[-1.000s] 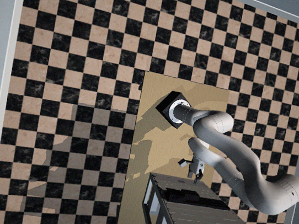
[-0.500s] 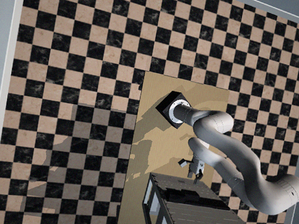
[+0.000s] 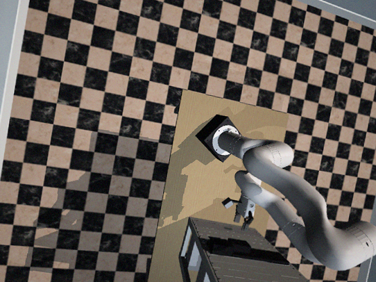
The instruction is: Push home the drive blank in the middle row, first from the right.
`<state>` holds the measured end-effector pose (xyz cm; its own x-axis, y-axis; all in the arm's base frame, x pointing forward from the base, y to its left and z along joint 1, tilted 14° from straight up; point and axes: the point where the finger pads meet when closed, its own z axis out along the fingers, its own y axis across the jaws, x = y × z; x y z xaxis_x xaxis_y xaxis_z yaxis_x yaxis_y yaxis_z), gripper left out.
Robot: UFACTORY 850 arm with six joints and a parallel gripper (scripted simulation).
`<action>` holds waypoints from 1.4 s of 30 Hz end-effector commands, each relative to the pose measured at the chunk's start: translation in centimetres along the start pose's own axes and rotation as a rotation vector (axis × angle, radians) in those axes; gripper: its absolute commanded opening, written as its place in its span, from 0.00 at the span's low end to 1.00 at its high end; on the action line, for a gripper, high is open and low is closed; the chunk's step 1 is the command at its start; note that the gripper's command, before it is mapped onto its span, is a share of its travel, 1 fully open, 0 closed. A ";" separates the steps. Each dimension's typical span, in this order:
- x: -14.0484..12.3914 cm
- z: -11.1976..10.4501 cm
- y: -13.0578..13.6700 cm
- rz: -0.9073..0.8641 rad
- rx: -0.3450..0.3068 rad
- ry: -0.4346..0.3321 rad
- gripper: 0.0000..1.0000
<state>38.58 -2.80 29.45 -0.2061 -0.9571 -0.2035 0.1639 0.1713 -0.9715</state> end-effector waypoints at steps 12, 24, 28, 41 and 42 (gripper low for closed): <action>4.5 -2.4 -2.3 0.000 0.001 -0.004 1.00; 4.5 -2.4 -2.3 0.000 0.001 -0.004 1.00; 4.5 -2.4 -2.3 0.000 0.001 -0.004 1.00; 4.5 -2.4 -2.3 0.000 0.001 -0.004 1.00; 4.5 -2.4 -2.3 0.000 0.001 -0.004 1.00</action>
<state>38.62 -2.75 29.46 -0.2053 -0.9573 -0.2037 0.1645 0.1714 -0.9714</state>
